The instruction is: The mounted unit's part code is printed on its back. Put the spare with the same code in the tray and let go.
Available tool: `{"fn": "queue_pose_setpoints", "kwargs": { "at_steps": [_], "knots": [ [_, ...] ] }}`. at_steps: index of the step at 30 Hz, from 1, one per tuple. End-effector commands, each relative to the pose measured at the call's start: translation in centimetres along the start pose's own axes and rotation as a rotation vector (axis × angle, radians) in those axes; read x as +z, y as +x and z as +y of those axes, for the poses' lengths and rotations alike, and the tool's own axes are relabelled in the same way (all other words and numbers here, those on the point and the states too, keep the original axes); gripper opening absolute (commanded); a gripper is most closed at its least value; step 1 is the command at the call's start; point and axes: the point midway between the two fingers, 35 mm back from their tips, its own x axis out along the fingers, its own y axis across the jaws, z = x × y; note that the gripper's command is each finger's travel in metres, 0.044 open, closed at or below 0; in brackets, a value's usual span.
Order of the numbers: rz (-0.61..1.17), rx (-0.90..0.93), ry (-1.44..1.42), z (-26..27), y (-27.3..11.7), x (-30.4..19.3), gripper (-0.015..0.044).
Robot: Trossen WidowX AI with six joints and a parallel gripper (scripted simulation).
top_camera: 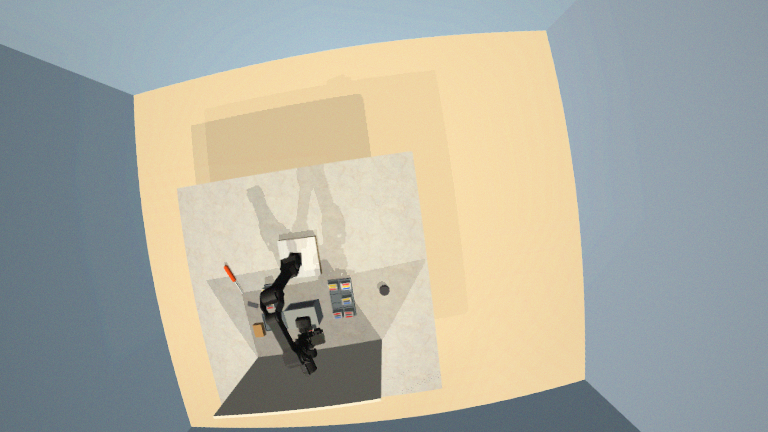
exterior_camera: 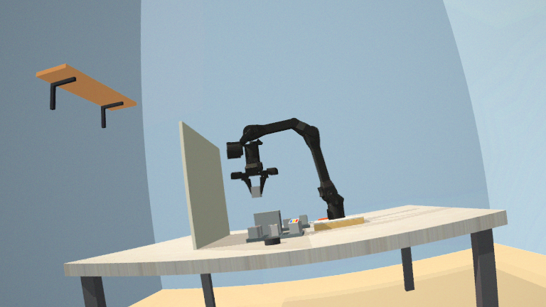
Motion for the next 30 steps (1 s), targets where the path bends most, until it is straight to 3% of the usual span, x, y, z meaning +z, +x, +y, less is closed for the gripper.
{"fn": "queue_pose_setpoints", "kwargs": {
  "at_steps": [1, 30],
  "knots": [
    [0.005, -0.002, -0.008, -1.2, -0.1, -2.4, 0.0],
    [-0.002, 0.006, -0.015, -3.6, 0.5, -19.0, 0.0]
  ]
}}
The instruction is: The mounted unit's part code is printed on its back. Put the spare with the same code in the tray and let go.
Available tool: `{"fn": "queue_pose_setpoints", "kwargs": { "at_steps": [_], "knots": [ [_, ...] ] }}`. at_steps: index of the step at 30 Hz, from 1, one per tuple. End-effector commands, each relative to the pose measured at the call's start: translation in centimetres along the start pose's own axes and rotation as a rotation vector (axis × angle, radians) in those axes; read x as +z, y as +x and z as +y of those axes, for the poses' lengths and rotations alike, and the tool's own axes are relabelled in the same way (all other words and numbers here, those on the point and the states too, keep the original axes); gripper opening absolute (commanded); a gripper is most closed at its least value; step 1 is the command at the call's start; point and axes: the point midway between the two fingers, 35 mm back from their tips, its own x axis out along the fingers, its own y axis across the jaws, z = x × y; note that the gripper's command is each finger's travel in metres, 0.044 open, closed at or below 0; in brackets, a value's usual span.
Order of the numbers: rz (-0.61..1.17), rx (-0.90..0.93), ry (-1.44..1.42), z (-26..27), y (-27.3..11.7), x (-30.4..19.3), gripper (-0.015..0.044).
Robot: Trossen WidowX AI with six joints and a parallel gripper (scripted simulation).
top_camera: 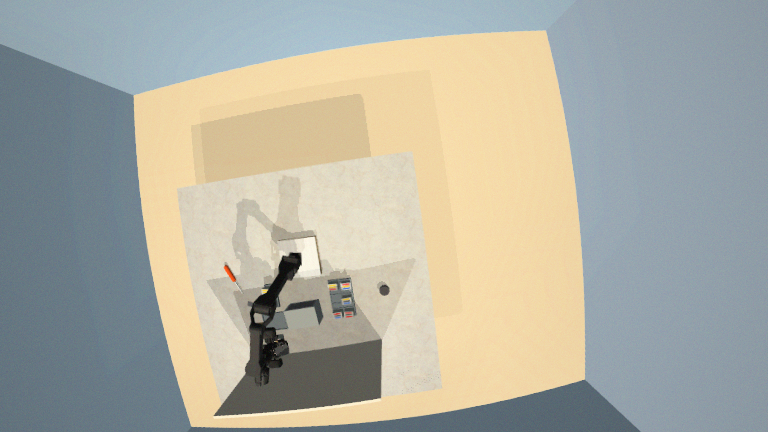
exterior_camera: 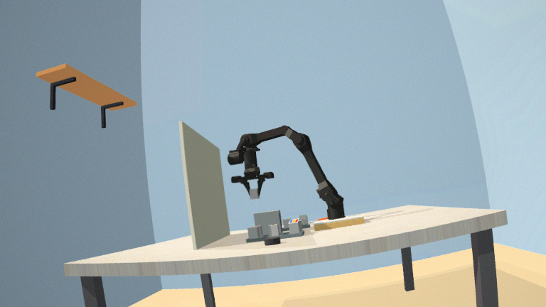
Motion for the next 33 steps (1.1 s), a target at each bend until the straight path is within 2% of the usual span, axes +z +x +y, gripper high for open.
{"fn": "queue_pose_setpoints", "kwargs": {
  "at_steps": [1, 10, 33],
  "knots": [
    [-0.006, 0.001, -0.023, 0.2, 0.0, -2.8, 0.0],
    [-0.016, 0.013, -0.063, 1.4, 0.4, -7.9, 0.0],
    [-0.016, 0.013, -0.064, 1.2, 1.7, -8.2, 0.0]
  ]
}}
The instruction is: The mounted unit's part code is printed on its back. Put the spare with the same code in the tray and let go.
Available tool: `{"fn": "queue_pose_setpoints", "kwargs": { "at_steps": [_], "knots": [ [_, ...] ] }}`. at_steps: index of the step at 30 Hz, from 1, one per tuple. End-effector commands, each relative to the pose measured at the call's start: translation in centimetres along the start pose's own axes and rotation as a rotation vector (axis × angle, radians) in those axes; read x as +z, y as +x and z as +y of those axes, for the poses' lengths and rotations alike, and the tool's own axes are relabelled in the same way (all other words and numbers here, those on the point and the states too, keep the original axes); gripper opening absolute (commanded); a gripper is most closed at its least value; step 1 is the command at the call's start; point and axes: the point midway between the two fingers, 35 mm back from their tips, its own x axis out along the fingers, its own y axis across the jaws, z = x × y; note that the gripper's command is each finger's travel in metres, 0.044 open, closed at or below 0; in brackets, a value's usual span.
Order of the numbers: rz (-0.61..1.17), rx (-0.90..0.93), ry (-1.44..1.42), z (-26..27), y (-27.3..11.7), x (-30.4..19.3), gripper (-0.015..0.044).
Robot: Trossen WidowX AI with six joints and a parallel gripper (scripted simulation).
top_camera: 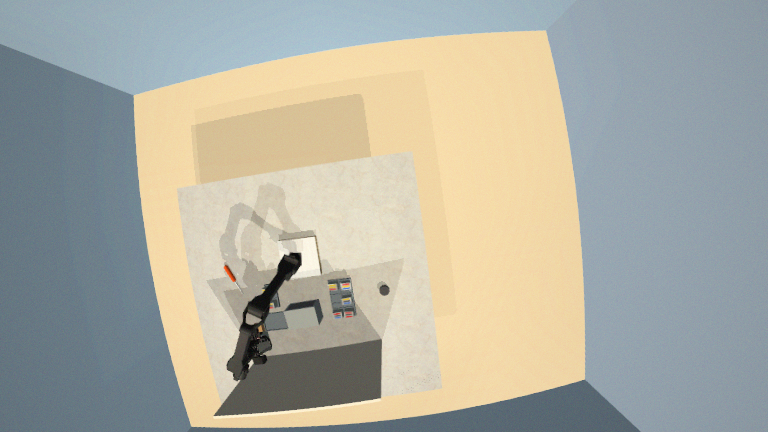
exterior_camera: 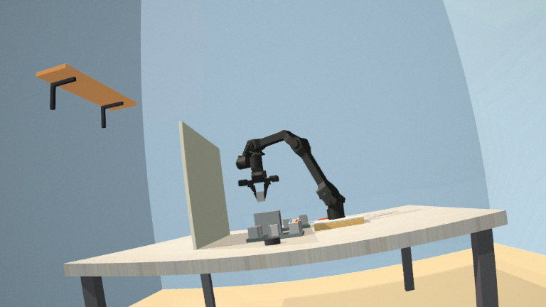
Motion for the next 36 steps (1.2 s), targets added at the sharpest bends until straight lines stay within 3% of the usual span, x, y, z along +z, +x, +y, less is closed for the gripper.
{"fn": "queue_pose_setpoints", "kwargs": {
  "at_steps": [1, 36],
  "knots": [
    [-0.003, -0.002, -0.004, -0.1, 0.4, 0.0, 0.0],
    [-0.003, -0.003, -0.004, -0.5, 2.9, -0.3, 0.0]
  ]
}}
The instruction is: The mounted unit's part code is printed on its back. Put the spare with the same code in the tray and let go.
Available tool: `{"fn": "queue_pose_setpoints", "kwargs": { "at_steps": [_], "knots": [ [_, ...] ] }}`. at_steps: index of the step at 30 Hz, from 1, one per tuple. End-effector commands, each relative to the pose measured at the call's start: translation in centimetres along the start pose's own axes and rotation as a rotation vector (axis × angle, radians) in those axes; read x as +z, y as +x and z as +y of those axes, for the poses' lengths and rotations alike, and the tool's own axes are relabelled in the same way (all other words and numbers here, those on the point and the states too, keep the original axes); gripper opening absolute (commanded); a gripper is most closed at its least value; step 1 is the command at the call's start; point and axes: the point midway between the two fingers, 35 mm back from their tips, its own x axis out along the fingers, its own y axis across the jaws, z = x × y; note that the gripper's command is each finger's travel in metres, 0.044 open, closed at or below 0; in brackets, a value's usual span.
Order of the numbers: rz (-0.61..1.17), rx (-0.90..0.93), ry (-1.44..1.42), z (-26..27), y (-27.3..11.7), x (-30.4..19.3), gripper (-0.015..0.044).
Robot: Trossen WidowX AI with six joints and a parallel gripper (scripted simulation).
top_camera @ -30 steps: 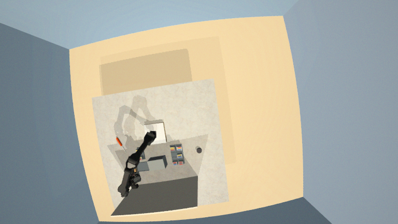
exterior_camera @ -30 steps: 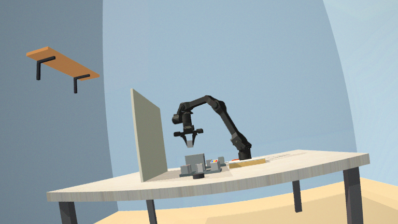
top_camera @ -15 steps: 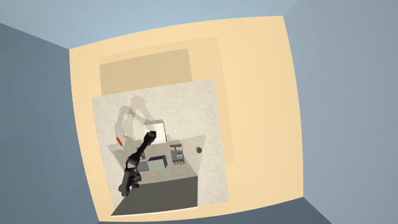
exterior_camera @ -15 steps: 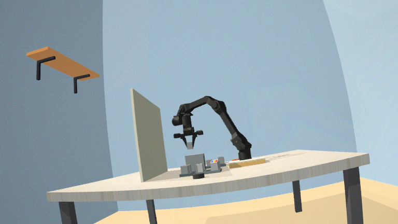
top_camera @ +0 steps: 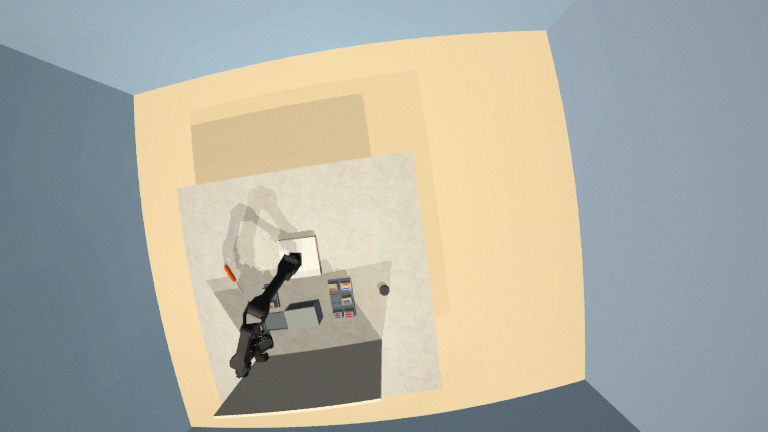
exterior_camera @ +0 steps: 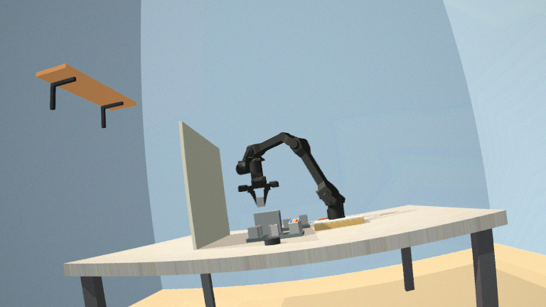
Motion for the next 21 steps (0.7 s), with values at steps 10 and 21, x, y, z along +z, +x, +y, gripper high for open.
{"fn": "queue_pose_setpoints", "kwargs": {
  "at_steps": [10, 21],
  "knots": [
    [-0.003, -0.002, -0.004, -0.1, 1.0, 0.0, 0.0],
    [-0.003, -0.003, -0.004, -0.2, 1.8, -0.1, 0.0]
  ]
}}
